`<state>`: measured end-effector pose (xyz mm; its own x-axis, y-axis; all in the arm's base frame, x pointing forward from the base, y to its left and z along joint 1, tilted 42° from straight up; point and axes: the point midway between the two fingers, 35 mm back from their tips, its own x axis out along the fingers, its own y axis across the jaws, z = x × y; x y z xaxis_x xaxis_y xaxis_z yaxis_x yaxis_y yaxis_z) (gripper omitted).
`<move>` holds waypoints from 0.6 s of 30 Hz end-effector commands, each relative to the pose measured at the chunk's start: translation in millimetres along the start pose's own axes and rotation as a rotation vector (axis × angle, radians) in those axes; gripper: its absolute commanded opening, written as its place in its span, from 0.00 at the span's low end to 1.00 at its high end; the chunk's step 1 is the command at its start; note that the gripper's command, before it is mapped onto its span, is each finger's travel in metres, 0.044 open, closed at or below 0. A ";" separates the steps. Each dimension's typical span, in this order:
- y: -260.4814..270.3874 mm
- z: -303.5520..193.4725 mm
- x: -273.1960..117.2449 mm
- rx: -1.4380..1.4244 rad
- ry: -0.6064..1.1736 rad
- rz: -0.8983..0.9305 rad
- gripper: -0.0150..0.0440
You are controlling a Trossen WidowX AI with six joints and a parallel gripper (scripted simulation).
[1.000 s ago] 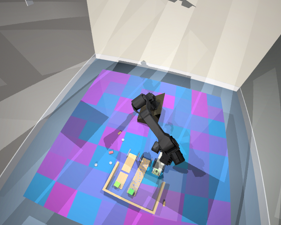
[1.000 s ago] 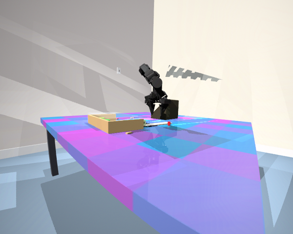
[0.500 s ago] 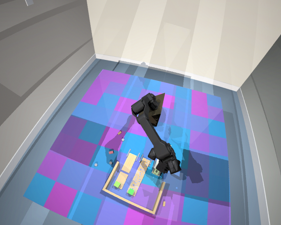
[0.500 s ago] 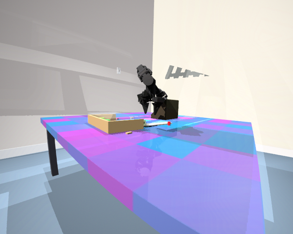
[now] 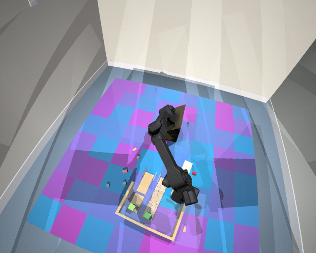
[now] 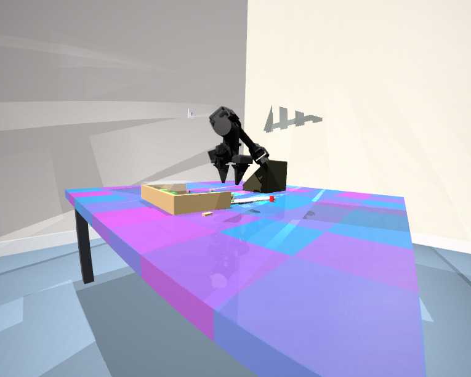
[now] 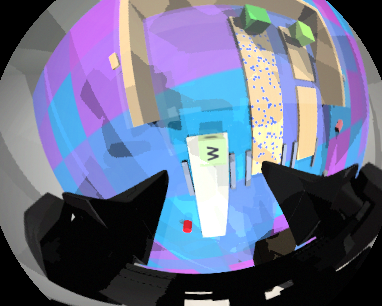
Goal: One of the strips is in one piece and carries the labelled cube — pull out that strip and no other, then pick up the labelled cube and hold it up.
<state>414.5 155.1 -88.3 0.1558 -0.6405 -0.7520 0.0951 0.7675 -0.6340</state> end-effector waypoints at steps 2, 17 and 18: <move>-0.3 4.1 6.0 -0.007 0.004 -0.007 0.82; -0.3 4.7 30.8 -0.007 0.003 -0.007 0.68; -0.3 4.7 32.4 -0.007 0.003 -0.007 0.68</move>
<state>425.1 141.1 -104.2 0.1590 -0.6395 -0.7522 0.0949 0.7683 -0.6330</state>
